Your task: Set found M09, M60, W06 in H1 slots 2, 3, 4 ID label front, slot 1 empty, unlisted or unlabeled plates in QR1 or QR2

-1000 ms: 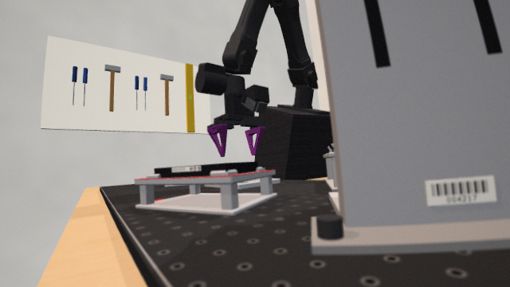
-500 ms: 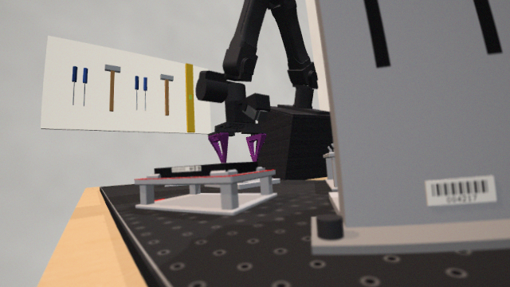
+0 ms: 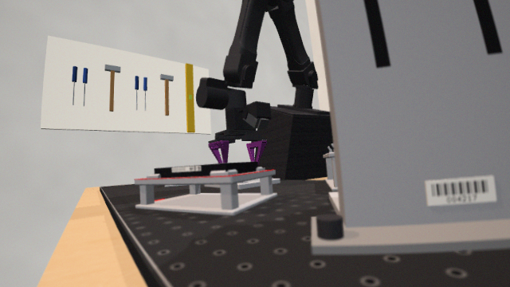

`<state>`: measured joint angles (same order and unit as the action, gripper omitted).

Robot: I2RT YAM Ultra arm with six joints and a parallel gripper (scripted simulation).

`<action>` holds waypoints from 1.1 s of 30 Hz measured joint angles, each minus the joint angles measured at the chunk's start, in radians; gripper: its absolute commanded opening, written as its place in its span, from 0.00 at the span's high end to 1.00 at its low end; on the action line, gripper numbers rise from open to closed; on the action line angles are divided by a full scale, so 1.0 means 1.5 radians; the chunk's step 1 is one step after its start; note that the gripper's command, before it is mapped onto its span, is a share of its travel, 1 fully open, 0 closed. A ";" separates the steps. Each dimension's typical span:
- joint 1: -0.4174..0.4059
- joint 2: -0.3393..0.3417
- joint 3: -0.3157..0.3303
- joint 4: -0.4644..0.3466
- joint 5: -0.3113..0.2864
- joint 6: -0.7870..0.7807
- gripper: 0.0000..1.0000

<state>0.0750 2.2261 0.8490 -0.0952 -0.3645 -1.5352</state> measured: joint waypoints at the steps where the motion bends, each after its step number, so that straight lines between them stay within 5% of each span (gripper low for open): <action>1: 0.001 0.003 0.000 0.003 0.000 0.001 0.00; 23: 0.018 0.059 0.013 0.057 0.003 0.021 0.00; 24: 0.018 0.059 0.013 0.058 0.003 0.022 0.14; 33: 0.018 0.059 0.013 0.063 0.003 0.022 0.14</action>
<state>0.1020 2.3146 0.8688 -0.0006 -0.3607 -1.5021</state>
